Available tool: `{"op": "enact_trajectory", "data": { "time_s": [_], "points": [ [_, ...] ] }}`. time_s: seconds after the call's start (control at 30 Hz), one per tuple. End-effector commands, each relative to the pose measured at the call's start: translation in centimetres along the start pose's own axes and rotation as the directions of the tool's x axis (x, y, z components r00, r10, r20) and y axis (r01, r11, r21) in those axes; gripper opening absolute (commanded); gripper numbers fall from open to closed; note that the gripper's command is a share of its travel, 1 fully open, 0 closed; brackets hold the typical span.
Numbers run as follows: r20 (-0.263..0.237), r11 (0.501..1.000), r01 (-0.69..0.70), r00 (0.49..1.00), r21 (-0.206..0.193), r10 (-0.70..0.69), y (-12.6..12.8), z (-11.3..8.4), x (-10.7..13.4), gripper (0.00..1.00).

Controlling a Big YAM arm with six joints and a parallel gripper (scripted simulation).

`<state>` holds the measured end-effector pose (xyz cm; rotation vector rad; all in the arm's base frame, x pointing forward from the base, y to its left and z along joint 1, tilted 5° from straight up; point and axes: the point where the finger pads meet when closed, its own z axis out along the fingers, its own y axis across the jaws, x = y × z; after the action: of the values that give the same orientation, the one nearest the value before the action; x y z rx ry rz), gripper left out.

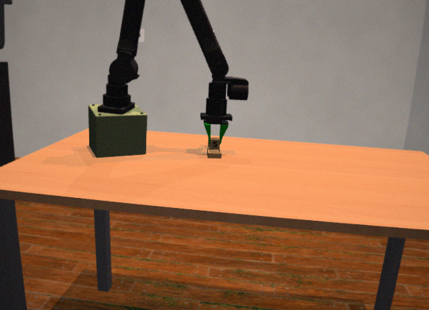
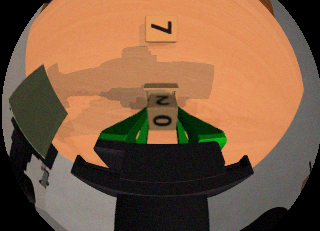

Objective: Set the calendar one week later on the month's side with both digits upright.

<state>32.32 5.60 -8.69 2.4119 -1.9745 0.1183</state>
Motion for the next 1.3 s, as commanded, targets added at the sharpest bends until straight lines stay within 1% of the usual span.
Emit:
{"op": "enact_trajectory", "data": {
  "time_s": [0.0, 0.73, 0.9, 1.1, 1.27],
  "points": [
    [0.000, 1.000, 0.003, 1.000, 0.012, -0.003, -0.56, 0.33, 0.30, 0.27],
    [0.000, 1.000, 0.003, 1.000, 0.012, -0.003, -0.54, 0.34, 0.30, 0.27],
    [0.000, 1.000, 0.004, 1.000, 0.004, -0.004, -0.04, 0.47, 0.28, 0.27],
    [0.000, 1.000, 0.004, 1.000, 0.013, -0.004, -0.48, 0.33, 0.26, 0.27],
    [0.000, 1.000, 0.005, 1.000, 0.006, -0.005, -0.04, 0.43, 0.24, 0.27]
  ]
}}
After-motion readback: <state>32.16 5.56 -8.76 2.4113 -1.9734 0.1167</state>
